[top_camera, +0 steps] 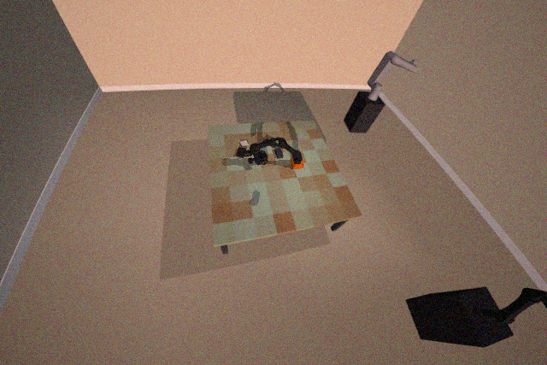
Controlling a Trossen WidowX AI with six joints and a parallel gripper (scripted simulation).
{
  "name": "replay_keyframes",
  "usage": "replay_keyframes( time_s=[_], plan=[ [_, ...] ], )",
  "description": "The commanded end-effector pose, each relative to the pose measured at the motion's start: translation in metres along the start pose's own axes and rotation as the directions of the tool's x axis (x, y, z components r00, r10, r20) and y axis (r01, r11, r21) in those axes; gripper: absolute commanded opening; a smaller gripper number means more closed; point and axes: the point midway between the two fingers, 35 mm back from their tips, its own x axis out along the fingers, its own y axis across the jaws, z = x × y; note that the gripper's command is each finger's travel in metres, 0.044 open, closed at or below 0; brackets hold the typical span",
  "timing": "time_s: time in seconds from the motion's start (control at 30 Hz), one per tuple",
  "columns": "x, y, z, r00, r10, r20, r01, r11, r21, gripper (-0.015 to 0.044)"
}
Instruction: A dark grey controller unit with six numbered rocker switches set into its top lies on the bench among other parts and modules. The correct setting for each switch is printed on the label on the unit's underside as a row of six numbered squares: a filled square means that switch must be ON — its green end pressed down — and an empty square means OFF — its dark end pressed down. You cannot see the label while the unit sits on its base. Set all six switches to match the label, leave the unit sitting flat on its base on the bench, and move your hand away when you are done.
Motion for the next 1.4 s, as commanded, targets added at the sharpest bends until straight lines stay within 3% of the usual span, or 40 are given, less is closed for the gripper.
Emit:
replay_keyframes(
  time_s=[0.0, 1.37],
  plan=[
    [0.0, 0.002, 0.0, 1.0, -0.001, -0.003, 0.001, 1.0, 0.002, 0.0],
    [0.011, 0.035, -0.001, 1.0, 0.003, -0.003, -0.003, 1.0, 0.002, 0.0]
  ],
)
